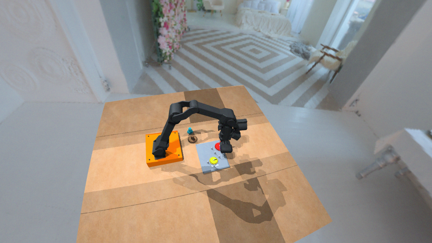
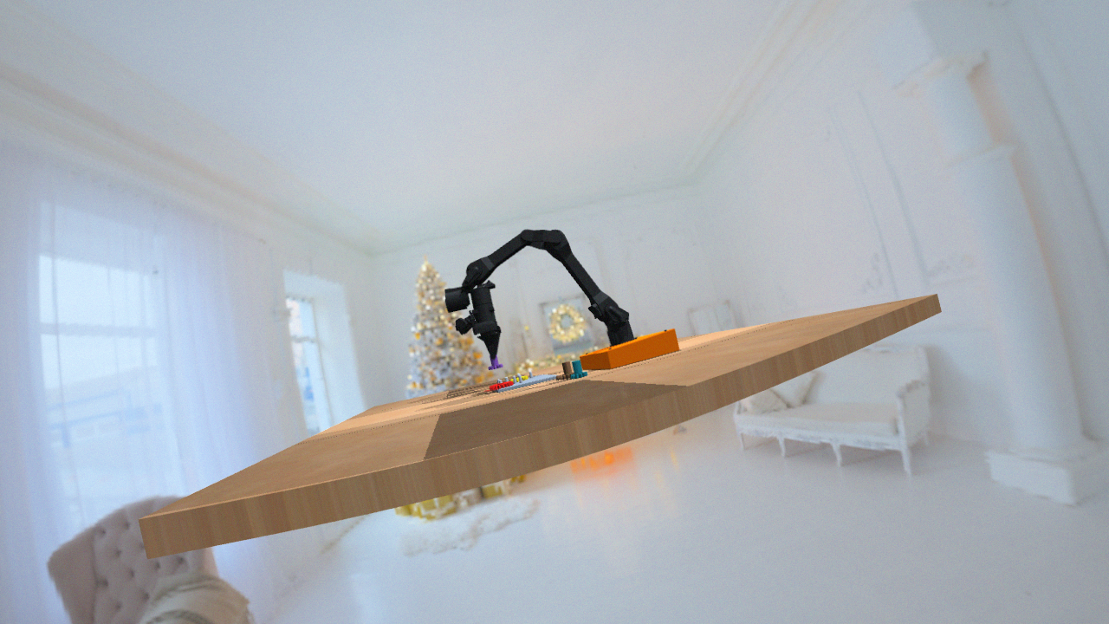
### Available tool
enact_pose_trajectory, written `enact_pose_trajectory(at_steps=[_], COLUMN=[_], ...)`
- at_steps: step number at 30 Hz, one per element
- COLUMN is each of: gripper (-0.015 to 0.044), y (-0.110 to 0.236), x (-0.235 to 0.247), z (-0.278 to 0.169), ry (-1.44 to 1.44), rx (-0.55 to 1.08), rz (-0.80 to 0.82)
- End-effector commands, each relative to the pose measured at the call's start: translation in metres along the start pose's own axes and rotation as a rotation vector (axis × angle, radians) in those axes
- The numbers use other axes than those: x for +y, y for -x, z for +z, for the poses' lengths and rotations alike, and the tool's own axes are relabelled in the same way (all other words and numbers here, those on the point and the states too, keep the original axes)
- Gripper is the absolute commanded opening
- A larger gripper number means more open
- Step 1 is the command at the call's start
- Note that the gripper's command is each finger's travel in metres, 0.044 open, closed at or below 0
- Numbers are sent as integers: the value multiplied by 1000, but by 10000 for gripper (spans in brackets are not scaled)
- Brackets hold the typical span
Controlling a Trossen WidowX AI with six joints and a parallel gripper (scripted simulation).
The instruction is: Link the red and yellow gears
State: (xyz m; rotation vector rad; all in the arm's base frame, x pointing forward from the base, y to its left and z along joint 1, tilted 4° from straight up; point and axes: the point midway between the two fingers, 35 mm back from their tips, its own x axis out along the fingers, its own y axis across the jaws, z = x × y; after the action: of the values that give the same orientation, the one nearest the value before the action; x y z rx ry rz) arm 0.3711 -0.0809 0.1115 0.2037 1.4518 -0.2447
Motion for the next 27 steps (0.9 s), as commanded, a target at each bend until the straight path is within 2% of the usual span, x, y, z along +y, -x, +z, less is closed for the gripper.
enact_pose_trajectory(at_steps=[1,17,27], gripper=[0,0,0], y=[0,-17,-30], x=[1,0,1], z=[0,-1,0], ry=[3,224,135], rx=[1,1,1], rz=[6,6,6])
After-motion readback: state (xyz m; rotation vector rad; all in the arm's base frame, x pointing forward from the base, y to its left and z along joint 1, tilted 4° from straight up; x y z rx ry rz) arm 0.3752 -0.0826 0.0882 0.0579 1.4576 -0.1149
